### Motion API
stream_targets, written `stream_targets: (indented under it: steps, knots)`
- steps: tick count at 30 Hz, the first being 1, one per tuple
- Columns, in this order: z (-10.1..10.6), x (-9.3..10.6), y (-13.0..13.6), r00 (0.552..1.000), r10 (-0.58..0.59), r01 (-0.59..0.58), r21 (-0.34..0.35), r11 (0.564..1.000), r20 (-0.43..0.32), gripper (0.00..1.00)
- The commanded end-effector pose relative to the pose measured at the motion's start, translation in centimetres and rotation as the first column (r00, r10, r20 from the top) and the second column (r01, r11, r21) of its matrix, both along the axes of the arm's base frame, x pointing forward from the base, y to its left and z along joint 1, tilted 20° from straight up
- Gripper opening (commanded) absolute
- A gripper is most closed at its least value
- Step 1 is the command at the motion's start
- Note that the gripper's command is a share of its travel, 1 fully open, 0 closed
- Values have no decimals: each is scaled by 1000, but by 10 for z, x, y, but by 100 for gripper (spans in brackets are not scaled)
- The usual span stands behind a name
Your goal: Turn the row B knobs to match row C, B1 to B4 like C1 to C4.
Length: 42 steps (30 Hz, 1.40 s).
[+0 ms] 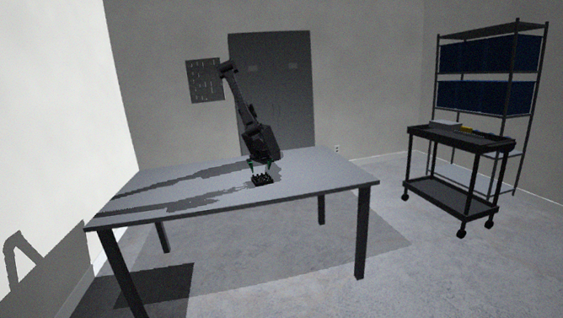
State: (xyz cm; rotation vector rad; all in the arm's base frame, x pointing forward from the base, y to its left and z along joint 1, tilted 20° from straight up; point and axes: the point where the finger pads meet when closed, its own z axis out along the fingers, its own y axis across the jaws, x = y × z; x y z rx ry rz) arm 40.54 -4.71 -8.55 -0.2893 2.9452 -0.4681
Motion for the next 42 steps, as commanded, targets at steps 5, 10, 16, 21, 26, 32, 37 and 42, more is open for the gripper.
stream_targets:
  steps: [5, 10, 16, 21, 26, 32, 37, 42]
  knots:
    - [0, 1, 0, 1000, -13, 13, 0, 1000, 18, 100]
    - [0, 1, 0, 1000, -13, 13, 0, 1000, 18, 100]
    - [0, 1, 0, 1000, -13, 13, 0, 1000, 18, 100]
    - [0, 1, 0, 1000, -13, 13, 0, 1000, 18, 100]
    - [0, 1, 0, 1000, -13, 13, 0, 1000, 18, 100]
    - [0, 1, 0, 1000, -13, 13, 0, 1000, 19, 100]
    - [3, 2, -2, 1000, -14, 14, 0, 1000, 27, 100]
    - [9, 1, -6, 999, -17, 17, -2, 1000, 41, 100]
